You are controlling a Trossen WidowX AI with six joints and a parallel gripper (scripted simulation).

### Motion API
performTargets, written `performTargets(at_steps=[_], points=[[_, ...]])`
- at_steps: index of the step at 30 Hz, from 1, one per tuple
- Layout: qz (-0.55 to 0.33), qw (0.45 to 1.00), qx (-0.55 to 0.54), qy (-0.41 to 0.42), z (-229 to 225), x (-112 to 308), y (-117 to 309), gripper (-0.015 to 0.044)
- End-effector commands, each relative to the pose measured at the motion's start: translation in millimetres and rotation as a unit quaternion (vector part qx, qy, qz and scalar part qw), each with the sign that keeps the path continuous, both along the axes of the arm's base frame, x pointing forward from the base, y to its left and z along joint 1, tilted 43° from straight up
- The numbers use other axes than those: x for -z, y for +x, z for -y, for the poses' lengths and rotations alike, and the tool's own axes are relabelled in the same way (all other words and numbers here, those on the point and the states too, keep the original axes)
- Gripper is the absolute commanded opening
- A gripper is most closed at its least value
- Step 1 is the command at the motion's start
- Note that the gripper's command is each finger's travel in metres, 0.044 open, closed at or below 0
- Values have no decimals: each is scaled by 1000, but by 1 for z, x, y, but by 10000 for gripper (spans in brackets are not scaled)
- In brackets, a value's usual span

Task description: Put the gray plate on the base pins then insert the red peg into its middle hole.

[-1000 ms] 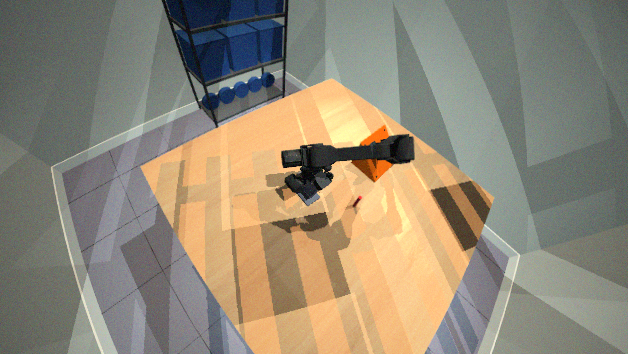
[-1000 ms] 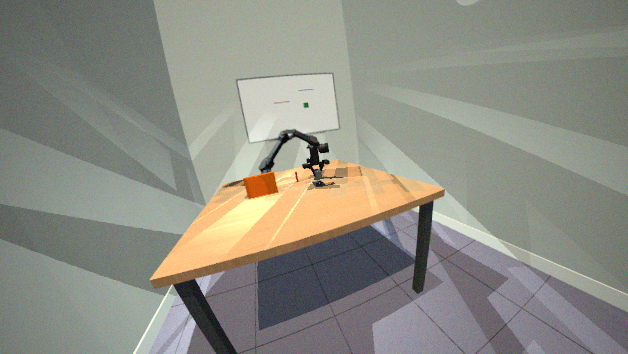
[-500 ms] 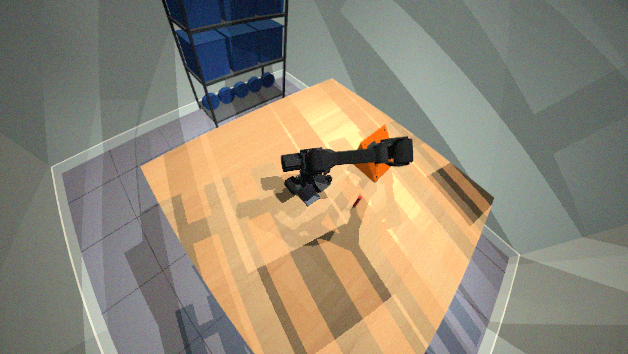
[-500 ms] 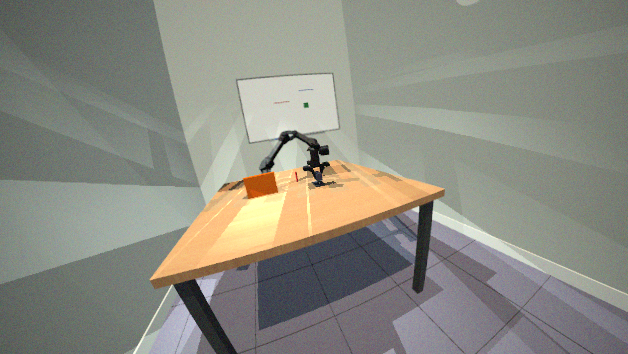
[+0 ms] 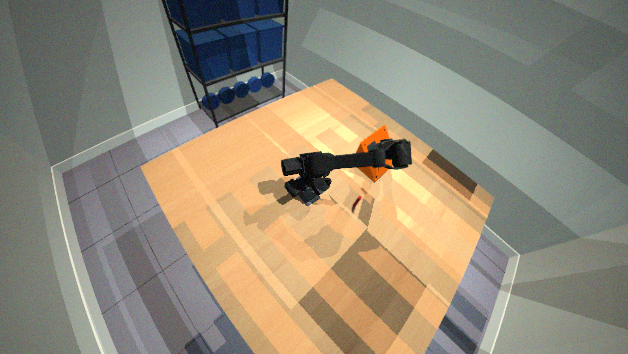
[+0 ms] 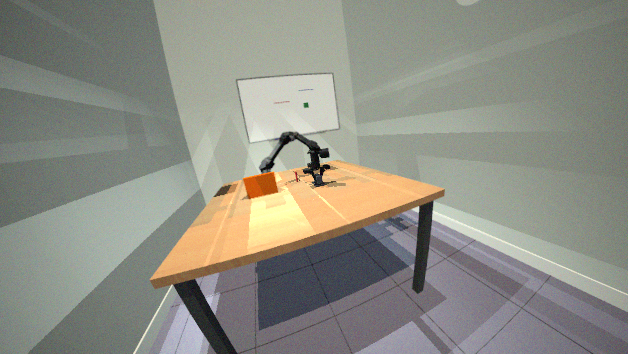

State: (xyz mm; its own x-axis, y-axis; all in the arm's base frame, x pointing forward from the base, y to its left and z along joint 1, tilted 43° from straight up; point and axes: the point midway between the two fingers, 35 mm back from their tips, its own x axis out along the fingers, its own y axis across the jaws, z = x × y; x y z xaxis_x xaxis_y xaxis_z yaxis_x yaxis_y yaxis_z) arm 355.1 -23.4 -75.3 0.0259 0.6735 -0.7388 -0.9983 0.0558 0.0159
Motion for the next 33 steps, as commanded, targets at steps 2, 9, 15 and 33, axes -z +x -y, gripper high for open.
performTargets(at_steps=[2,9,15,33], points=[[0,1000,0,0,0,0,0,0],[0,1000,0,0,0,0,0,79],[0,1000,0,0,0,0,0,236],[-3,1000,9,-2,28,-25,4,440]])
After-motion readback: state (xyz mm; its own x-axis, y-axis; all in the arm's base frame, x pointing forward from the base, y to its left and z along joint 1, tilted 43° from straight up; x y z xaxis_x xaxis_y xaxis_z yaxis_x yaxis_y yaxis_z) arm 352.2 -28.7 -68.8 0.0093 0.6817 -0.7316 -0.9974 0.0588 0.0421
